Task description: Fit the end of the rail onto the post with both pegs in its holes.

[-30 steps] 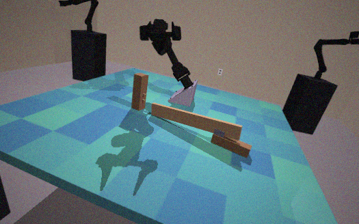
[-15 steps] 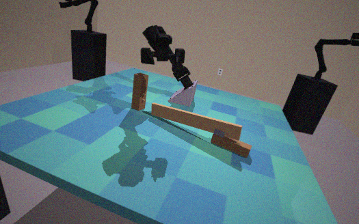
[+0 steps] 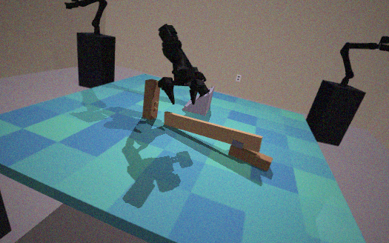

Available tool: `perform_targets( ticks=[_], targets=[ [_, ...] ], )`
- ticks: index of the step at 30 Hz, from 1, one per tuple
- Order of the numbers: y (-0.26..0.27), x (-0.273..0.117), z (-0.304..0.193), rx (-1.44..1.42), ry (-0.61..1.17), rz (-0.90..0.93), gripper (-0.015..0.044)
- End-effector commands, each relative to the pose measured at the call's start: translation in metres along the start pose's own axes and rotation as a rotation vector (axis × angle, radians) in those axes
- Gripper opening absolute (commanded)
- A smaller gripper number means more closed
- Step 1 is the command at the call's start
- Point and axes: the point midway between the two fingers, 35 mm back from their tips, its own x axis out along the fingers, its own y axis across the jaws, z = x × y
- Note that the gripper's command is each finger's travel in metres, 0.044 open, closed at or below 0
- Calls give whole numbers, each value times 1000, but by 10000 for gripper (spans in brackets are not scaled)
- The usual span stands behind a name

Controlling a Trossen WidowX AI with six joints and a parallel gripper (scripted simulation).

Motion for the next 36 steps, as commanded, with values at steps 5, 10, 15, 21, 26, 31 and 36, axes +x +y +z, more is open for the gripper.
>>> perform_targets(
  ticks=[5,10,15,21,26,31,36],
  targets=[
    [16,20,-58,-485,574,184,440],
    [19,18,-60,-485,574,184,440],
    [19,18,-60,-485,574,184,440],
    [20,19,-60,-485,574,184,440],
    [20,26,-64,-485,574,184,440],
    [20,33,-68,-485,574,184,440],
    [20,40,-72,-485,573,184,440]
  ],
)
